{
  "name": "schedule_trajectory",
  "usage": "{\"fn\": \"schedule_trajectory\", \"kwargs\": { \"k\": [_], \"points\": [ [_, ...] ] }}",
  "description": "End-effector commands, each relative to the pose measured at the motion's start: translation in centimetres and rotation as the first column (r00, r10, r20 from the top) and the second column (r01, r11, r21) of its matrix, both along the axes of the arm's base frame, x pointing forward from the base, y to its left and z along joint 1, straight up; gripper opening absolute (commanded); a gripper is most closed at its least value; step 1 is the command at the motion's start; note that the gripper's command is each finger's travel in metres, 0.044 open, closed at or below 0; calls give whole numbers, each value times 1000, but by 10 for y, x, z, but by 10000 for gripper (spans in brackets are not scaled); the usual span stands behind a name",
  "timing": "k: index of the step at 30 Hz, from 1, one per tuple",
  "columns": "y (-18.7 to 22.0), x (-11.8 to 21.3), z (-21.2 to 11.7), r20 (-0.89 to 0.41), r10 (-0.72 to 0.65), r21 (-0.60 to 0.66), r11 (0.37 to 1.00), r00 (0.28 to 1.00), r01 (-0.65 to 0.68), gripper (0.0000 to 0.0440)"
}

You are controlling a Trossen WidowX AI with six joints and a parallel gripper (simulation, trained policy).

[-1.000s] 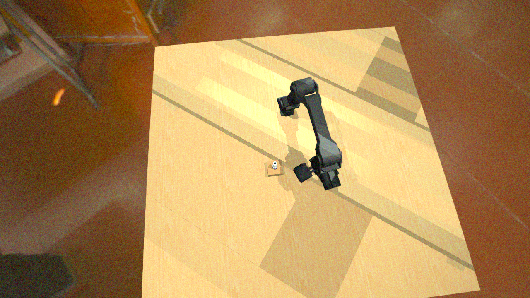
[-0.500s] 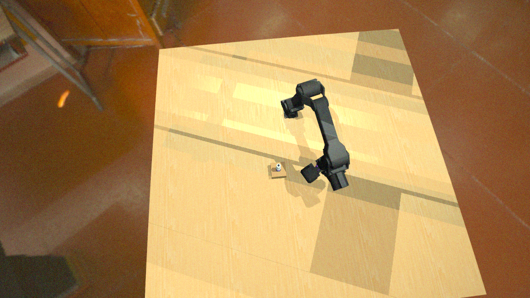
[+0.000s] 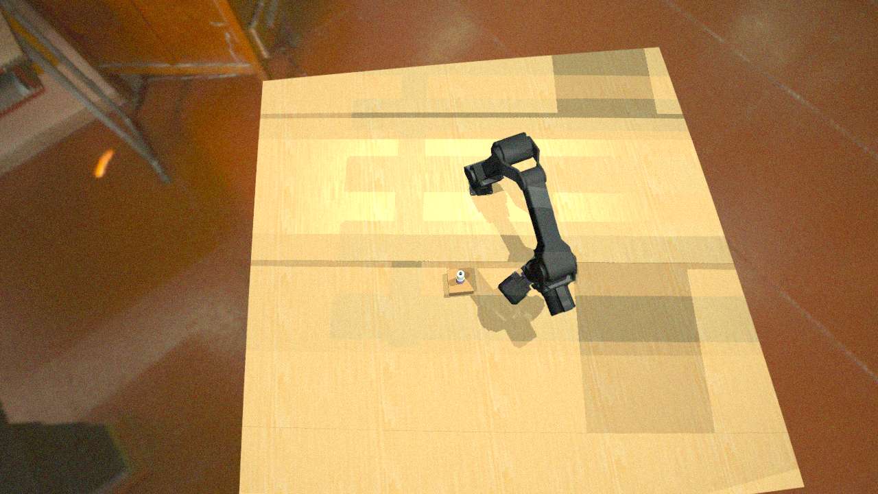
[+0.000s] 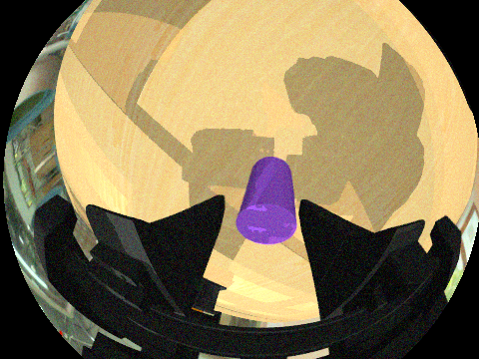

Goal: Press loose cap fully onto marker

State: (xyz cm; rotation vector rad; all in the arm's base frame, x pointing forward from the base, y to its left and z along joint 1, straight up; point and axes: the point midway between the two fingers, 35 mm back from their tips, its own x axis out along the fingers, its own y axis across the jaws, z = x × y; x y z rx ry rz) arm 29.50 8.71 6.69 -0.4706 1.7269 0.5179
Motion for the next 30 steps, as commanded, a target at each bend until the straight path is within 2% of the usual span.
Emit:
{"fn": "schedule_trajectory", "kwargs": {
  "k": [1,3,7,8,15,30],
  "points": [
    [-1,-3,-7,0,30,-10,1000,1000,-30,215],
    [-1,-3,-8,8,39,-13,999,999,-39,176],
    [-1,-2,-2,30,53,-17,998,998,-52,71],
    [-2,0,1,38,52,-15,999,998,-51,65],
    [-8,9,24,99,59,-17,998,993,-57,46],
    [-35,21,72,170,23,-3,1000,985,-23,35]
  ]
}}
